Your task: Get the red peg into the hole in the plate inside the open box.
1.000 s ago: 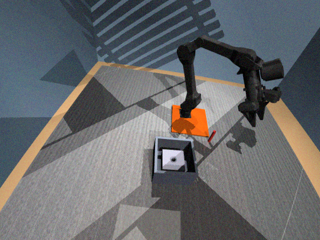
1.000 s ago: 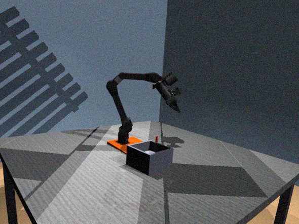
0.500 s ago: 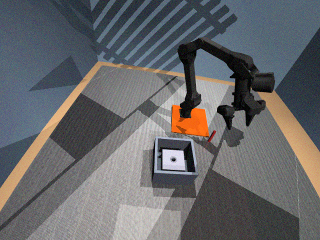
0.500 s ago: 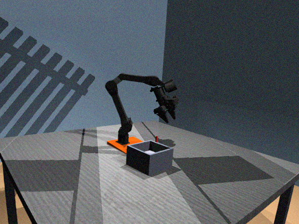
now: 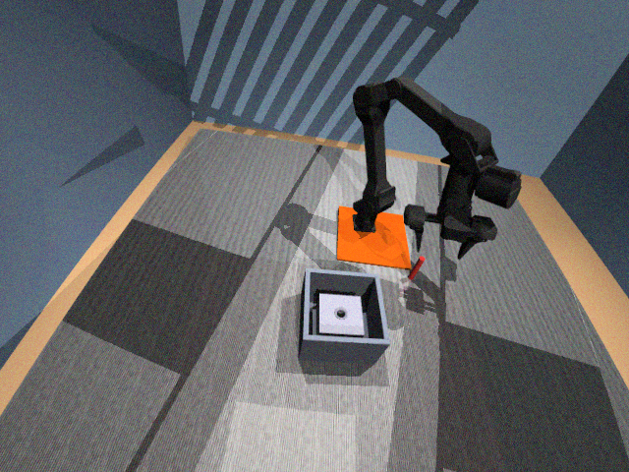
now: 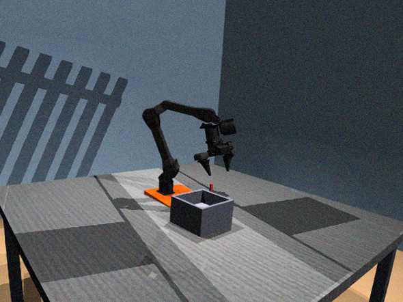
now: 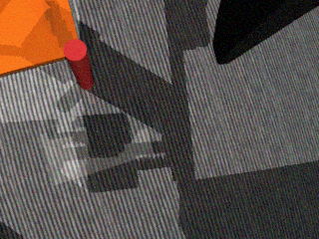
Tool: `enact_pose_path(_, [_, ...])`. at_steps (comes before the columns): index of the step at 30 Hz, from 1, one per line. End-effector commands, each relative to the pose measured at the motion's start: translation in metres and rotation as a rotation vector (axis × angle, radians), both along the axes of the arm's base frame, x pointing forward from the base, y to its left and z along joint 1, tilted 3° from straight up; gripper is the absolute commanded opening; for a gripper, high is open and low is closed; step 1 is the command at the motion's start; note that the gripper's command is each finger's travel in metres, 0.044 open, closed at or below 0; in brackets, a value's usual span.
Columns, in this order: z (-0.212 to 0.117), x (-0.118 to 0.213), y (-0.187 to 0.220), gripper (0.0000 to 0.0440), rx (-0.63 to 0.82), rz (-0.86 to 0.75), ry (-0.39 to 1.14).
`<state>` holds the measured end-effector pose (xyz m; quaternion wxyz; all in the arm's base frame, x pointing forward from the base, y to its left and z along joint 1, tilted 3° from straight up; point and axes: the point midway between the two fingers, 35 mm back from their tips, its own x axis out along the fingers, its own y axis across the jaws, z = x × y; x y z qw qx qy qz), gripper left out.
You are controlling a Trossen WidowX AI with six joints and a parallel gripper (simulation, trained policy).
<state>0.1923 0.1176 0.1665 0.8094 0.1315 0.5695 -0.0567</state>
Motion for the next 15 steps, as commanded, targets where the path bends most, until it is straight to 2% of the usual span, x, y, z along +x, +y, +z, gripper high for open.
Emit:
enact_pose_path(1, [-0.012,-0.003,-0.005,0.044,0.001,-0.079,0.049])
enact_pose_path(15, [-0.08,-0.007,-0.011,0.044,0.077,-0.439,0.149])
